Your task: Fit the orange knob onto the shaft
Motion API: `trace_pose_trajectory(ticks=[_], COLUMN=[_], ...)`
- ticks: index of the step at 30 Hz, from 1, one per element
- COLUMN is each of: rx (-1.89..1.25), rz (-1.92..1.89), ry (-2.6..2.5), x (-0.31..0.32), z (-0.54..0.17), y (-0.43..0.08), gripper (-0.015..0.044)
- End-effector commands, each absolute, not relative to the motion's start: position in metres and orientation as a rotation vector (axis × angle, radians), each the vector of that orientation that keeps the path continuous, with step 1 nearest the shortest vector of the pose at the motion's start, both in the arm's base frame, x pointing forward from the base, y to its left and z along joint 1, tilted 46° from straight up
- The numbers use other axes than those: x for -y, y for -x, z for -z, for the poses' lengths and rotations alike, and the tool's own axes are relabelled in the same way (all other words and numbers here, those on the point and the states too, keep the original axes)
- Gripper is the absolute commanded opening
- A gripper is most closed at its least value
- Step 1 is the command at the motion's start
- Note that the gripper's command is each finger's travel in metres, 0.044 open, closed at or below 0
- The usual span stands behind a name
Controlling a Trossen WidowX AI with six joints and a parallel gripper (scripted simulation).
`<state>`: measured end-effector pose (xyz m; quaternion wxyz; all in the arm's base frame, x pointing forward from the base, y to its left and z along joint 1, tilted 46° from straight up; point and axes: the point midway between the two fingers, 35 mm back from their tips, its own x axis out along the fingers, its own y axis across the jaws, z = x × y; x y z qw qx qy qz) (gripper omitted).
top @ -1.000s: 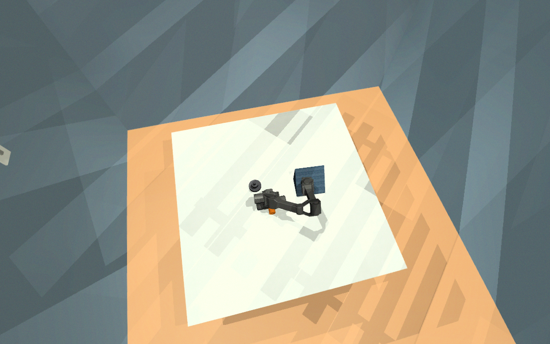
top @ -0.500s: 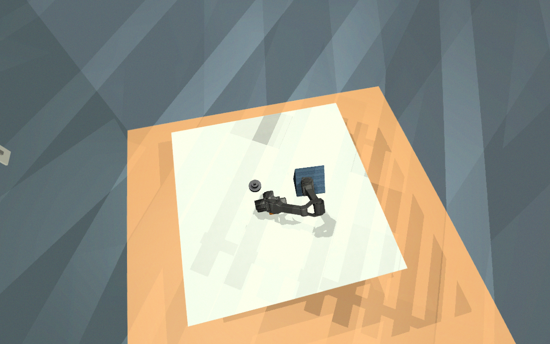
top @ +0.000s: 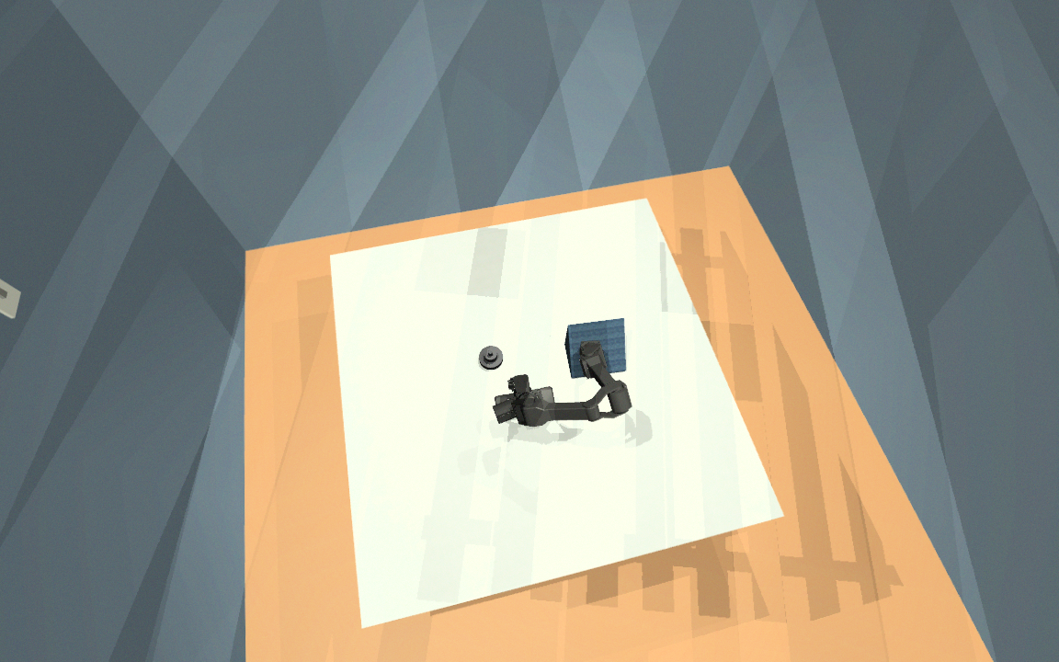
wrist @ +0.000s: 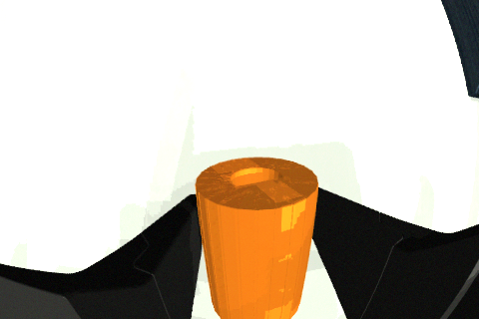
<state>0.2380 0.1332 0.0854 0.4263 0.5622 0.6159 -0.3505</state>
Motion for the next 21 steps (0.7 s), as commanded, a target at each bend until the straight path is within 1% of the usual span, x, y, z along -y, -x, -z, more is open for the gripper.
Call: trace_pose_trajectory(ticks=[1,21], rx=[-1.495,-1.268], rz=[0.909,1.061], ry=[-1.371,-1.177], x=[-0.135,-0.145], z=[-0.090,-0.106], y=[-0.238,-0.236], gripper=[0.0180,0.0180])
